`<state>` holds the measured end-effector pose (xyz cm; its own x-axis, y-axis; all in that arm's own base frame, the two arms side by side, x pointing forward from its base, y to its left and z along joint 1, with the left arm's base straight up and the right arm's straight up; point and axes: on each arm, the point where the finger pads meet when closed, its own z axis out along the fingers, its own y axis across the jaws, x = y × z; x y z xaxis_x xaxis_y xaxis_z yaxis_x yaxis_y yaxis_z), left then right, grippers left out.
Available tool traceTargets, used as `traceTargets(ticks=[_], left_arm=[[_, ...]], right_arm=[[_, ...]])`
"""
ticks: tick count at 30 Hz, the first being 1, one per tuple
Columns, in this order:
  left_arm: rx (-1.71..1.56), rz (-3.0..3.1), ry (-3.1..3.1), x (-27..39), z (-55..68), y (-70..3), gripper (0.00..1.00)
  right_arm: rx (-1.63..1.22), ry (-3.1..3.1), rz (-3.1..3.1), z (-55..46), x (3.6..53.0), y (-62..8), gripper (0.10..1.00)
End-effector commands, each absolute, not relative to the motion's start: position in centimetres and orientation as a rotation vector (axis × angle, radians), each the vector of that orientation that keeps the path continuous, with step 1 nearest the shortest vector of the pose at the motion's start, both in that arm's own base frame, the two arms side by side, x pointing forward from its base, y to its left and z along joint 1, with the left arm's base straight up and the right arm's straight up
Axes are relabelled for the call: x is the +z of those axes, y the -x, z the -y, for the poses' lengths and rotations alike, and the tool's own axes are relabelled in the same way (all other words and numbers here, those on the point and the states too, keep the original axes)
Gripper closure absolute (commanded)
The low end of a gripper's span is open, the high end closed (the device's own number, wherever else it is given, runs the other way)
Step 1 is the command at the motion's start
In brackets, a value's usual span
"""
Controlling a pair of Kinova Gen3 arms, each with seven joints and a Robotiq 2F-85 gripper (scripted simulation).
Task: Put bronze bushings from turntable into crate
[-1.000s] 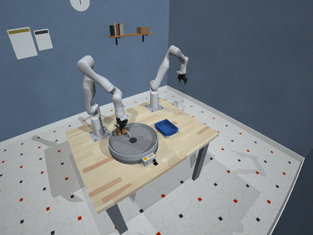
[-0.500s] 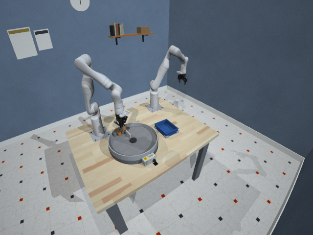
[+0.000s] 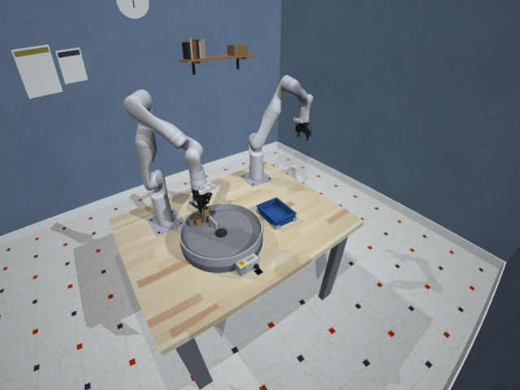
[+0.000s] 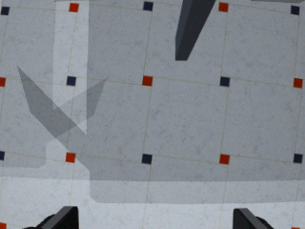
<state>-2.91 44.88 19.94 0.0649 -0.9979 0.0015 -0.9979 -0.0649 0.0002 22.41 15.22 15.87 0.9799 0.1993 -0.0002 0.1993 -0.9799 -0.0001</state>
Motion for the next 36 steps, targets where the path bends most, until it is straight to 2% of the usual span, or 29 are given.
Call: traceTargets(ticks=[1,36], left_arm=[[0.000,2.148,-2.292,20.00,-44.91,2.92,0.001],[0.000,2.148,-2.292,20.00,-44.91,2.92,0.001]], right_arm=[[-0.001,3.125,0.315,-15.24,15.89,-22.44,1.000],[-0.001,3.125,0.315,-15.84,15.90,-22.63,1.000]])
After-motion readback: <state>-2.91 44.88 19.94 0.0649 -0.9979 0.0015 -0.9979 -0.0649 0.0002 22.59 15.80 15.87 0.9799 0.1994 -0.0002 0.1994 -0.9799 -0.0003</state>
